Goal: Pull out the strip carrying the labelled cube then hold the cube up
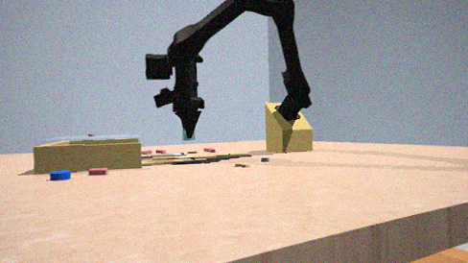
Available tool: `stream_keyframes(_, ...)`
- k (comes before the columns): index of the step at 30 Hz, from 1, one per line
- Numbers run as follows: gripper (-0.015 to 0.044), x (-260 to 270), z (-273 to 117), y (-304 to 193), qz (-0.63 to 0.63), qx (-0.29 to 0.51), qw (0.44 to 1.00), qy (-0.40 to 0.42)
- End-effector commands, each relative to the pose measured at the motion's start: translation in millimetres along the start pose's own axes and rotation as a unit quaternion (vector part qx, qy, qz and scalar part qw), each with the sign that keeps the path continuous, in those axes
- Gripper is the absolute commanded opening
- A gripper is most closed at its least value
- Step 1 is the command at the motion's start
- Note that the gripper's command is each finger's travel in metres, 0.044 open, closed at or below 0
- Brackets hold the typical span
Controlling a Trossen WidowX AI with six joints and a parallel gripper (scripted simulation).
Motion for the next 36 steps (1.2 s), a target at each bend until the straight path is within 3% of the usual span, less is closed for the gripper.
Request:
stream_keyframes(1,0.0,-4.1,-3.0,-13.1,-0.003,-0.005,1.0,-0.001)
stream_keyframes(8,0.0,-9.2,-3.5,-28.8,-0.003,-0.005,1.0,-0.001)
stream_keyframes(15,0.0,-9.2,-38.4,-29.0,-0.003,-0.005,1.0,-0.002)
stream_keyframes(36,0.0,-9.2,-38.4,-29.0,-0.003,-0.005,1.0,-0.002)
Point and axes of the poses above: the point midway between the two fingers, 35 mm back from their tips, its own z axis out along the fingers, its own x axis across the jaws, y = z × x, the point moved 4 cm from there along -z, back along the fingers, and after that the axes turned 5 degrees about z, right-handed, at the moved point
